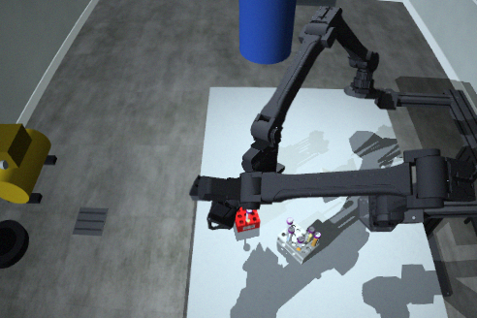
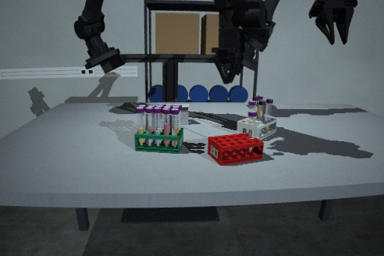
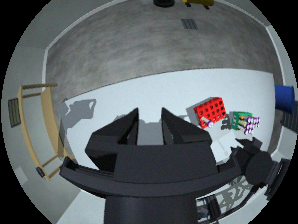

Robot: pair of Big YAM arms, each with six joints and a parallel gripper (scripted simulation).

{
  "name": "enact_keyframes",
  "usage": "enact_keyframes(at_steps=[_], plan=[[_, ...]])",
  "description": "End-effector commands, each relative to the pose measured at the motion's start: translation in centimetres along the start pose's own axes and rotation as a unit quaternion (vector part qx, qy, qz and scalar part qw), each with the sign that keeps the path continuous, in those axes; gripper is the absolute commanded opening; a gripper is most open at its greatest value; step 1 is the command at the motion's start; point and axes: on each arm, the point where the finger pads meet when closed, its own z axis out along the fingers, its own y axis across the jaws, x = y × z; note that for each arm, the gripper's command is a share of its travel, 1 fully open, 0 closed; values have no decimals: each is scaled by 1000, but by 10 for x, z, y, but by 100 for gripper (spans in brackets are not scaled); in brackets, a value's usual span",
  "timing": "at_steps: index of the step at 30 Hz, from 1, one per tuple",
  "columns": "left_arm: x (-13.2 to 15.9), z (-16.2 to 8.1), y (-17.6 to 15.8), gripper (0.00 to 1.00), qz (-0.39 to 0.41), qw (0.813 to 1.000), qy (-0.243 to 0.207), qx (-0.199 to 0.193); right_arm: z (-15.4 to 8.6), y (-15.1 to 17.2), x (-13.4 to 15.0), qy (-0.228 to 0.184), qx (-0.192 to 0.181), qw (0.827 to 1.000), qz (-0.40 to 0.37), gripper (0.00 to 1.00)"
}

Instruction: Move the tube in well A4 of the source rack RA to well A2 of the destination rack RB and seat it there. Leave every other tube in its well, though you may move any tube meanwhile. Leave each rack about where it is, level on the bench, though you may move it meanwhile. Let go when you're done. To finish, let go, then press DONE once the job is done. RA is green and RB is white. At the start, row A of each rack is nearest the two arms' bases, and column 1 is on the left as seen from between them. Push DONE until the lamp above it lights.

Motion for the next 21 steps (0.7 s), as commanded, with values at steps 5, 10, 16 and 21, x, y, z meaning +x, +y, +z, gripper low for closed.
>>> enact_keyframes(at_steps=[5,10,16,21], plan=[[-15,-8,8,30,-7,1000,-16,-5,8,-12,-38,0,0,1000,-3,30],[-15,-8,8,30,-7,1000,-16,-5,11,-20,-62,-1,0,1000,-2,30],[-15,-8,8,30,-7,1000,-16,-5,11,-25,-92,-2,2,1000,-4,30],[-15,-8,8,30,-7,1000,-16,-5,9,-21,-92,-3,3,1000,-3,30]])
